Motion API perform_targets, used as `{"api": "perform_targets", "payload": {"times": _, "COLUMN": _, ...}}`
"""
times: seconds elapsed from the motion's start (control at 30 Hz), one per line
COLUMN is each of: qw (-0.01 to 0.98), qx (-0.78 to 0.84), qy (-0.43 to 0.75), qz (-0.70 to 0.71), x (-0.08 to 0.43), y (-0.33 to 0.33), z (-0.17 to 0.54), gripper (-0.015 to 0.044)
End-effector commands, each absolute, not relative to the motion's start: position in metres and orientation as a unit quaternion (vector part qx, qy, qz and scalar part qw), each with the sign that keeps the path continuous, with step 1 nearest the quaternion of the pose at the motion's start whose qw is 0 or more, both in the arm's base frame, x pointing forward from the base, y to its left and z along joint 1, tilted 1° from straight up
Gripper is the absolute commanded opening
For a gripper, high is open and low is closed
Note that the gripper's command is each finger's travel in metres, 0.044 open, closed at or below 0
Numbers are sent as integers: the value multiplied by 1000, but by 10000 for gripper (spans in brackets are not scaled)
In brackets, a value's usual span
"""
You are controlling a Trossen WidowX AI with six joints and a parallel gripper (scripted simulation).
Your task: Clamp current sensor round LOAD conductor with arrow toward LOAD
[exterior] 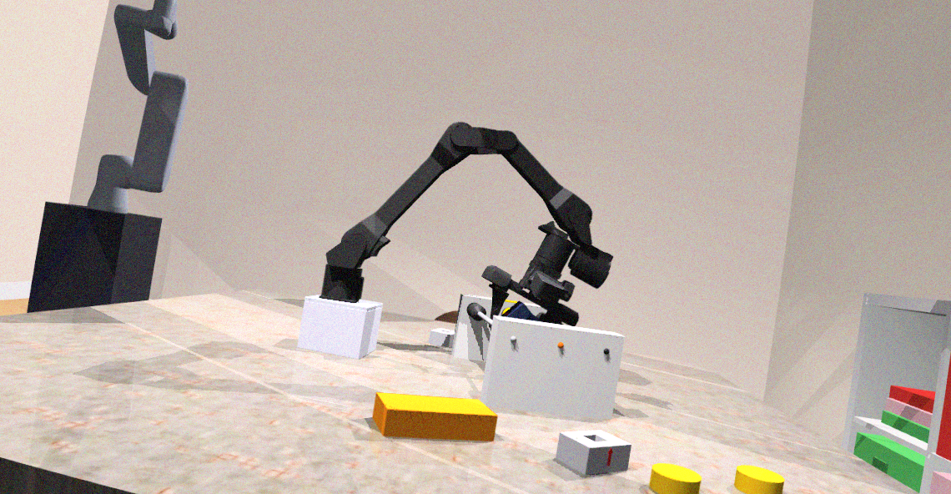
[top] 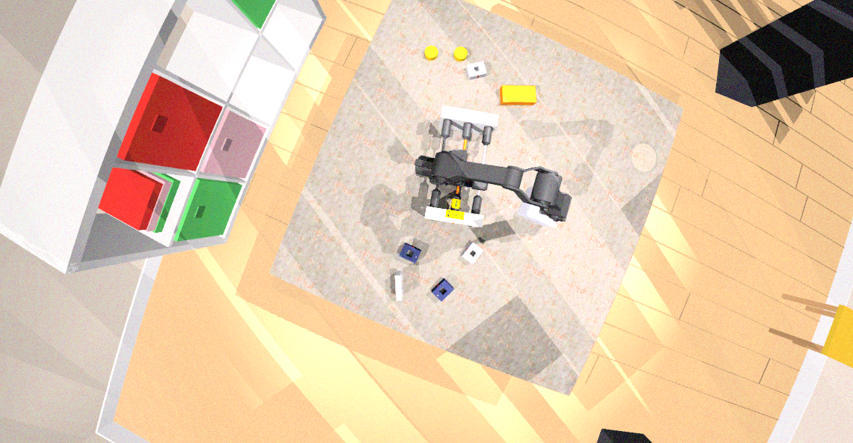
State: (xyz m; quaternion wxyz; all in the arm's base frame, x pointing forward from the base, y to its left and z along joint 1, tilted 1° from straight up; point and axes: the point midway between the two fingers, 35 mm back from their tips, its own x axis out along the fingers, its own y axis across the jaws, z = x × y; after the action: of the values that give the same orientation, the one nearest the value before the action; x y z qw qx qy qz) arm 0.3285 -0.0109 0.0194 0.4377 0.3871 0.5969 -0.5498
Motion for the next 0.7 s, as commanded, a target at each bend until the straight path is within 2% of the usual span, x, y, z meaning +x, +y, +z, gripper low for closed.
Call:
{"api": "perform_targets", "payload": {"times": 0.0, "qw": 435, "qx": 385, "qy": 599, "qz": -552, "x": 327, "y": -11, "z": 20, "gripper": 0}}
{"api": "perform_targets", "payload": {"times": 0.33, "qw": 446, "qx": 396, "qy": 591, "qz": -543, "x": 329, "y": -11, "z": 20, "gripper": 0}}
{"api": "perform_targets", "payload": {"times": 0.67, "qw": 521, "qx": 480, "qy": 525, "qz": -472, "x": 329, "y": -11, "z": 31, "gripper": 0}}
